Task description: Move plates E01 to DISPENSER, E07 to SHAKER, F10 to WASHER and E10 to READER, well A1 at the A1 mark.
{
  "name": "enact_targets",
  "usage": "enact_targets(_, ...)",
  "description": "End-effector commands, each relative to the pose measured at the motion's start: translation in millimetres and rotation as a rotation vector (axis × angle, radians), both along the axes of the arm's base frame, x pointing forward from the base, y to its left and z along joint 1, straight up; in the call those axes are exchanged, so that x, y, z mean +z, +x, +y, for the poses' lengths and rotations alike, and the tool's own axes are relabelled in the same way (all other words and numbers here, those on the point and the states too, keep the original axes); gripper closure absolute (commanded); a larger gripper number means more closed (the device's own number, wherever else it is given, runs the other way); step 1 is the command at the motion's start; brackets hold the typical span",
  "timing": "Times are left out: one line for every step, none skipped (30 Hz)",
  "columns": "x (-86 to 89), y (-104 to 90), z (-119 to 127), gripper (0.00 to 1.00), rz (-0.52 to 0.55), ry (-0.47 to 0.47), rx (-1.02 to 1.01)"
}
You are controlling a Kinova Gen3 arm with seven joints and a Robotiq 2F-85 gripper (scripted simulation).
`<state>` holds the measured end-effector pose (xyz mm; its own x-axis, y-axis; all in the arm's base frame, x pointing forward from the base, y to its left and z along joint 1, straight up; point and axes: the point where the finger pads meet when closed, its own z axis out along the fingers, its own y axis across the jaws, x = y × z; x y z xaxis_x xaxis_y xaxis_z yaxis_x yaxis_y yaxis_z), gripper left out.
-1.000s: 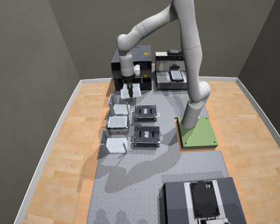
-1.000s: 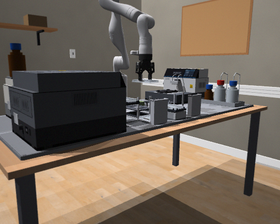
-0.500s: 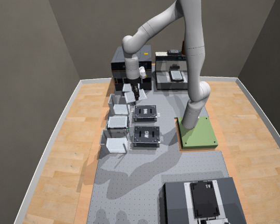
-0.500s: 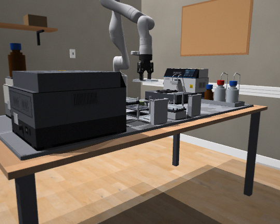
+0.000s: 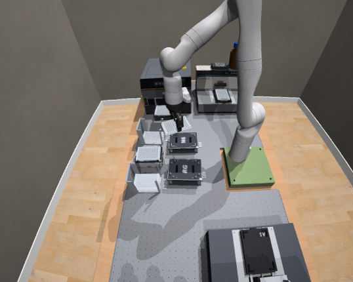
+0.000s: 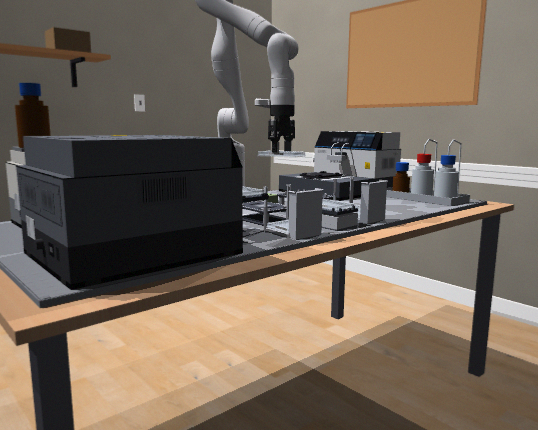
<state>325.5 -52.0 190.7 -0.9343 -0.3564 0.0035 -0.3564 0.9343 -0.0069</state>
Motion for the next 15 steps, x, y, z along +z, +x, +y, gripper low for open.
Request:
enact_targets(0.5,-3.6,5.7,0.06,-0.002,0.0,0.016)
enact_targets(0.4,-5.5,8.4,0.06,-0.002,0.0,0.016)
enact_targets(0.4,-7.4,11.1,0.06,-0.002,0.0,0.016)
enact_targets(0.4,-9.3,13.9,0.06,-0.002,0.0,0.016)
enact_targets(0.4,-11.3,16.6,0.06,-0.002,0.0,0.016)
enact_targets(0.4,-13.2,19.3,0.06,-0.002,0.0,0.016)
enact_targets(0.3,-15.1,22.0,0.06,-0.002,0.0,0.016)
enact_targets(0.3,-17.0,24.8,0.06,-0.002,0.0,0.016)
enact_targets(0.3,-18.4,27.8,0.06,-0.001,0.0,0.027)
enact_targets(0.2,-19.8,30.8,0.06,-0.001,0.0,0.039)
enact_targets(0.2,-21.2,33.9,0.06,-0.001,0.0,0.051)
enact_targets(0.2,-22.6,36.9,0.06,-0.001,0.0,0.062)
enact_targets(0.2,-23.9,39.9,0.06,-0.001,0.0,0.074)
enact_targets(0.1,-25.3,43.0,0.06,-0.001,0.0,0.086)
enact_targets(0.1,-25.3,43.0,0.06,-0.001,0.0,0.086)
